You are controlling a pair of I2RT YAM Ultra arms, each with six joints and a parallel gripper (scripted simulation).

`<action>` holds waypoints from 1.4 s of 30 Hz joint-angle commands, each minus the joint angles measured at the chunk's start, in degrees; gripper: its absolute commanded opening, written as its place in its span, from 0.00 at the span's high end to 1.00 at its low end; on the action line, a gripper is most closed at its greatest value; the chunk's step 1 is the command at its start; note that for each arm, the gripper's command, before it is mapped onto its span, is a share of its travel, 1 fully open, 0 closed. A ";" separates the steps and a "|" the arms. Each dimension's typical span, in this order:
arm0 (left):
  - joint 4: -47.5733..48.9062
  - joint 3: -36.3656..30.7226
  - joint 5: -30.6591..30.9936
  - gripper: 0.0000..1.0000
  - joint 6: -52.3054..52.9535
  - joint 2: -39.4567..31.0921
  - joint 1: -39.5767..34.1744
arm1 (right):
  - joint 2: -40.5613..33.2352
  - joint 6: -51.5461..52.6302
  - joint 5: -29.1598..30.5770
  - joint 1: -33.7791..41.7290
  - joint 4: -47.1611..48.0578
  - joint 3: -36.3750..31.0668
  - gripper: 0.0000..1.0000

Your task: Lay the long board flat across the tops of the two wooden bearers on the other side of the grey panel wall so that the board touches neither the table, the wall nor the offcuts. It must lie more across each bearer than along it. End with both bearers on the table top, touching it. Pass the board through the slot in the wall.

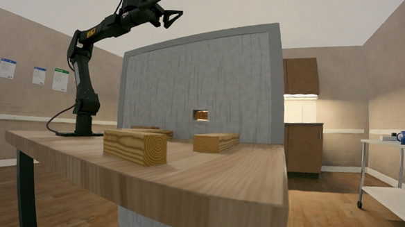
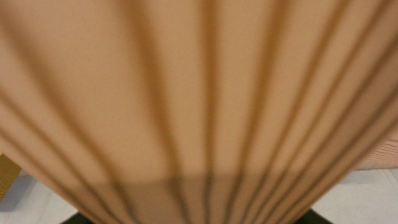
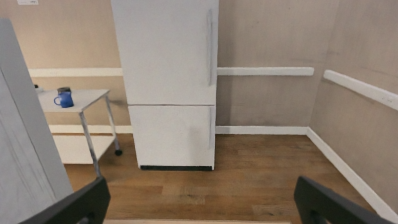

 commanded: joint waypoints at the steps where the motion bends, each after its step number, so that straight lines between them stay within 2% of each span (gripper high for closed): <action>1: 0.70 2.82 2.26 1.00 -0.99 -2.49 -0.46 | -1.19 0.29 0.56 -0.14 -0.41 2.47 0.00; 10: -0.10 1.73 2.21 1.00 -1.54 -2.59 -1.17 | -1.19 0.29 0.56 -0.14 -0.41 2.47 0.00; 12: 1.07 -1.25 2.20 1.00 -2.14 -2.53 -1.61 | -1.19 0.29 0.56 -0.14 -0.41 2.47 0.00; 14: 0.55 0.54 2.23 1.00 -2.33 -2.46 -1.87 | -1.19 0.29 0.56 -0.14 -0.41 2.47 0.00; 17: 1.28 -1.54 2.21 1.00 -2.66 -2.66 -2.24 | -1.19 0.29 0.56 -0.14 -0.41 2.47 0.00; 19: 0.39 0.53 2.24 1.00 -2.92 -2.56 -2.44 | -1.19 0.29 0.56 -0.14 -0.41 2.47 0.00; 23: 1.54 -1.82 2.23 1.00 -3.39 -2.83 -2.80 | -1.19 0.29 0.56 -0.14 -0.41 2.47 0.00; 25: 0.59 1.03 2.25 1.00 -3.24 -2.85 -2.87 | -1.19 0.29 0.56 -0.14 -0.41 2.47 0.00; 32: 1.90 1.78 2.31 1.00 -4.06 -3.32 -3.40 | -1.19 0.29 0.56 -0.14 -0.41 2.47 0.00; 35: 1.35 -0.12 2.27 1.00 -4.49 -2.92 -3.93 | -1.19 0.29 0.56 -0.14 -0.41 2.47 0.00; 36: 2.09 -2.65 2.22 1.00 -4.78 -3.01 -3.99 | -1.19 0.29 0.56 -0.14 -0.41 2.47 0.00; 39: 1.26 1.27 2.30 1.00 -4.93 -3.59 -4.34 | -1.19 0.29 0.56 -0.14 -0.41 2.47 0.00; 42: 1.28 1.41 2.27 1.00 -4.97 -3.30 -4.54 | -1.19 0.29 0.56 -0.14 -0.41 2.47 0.00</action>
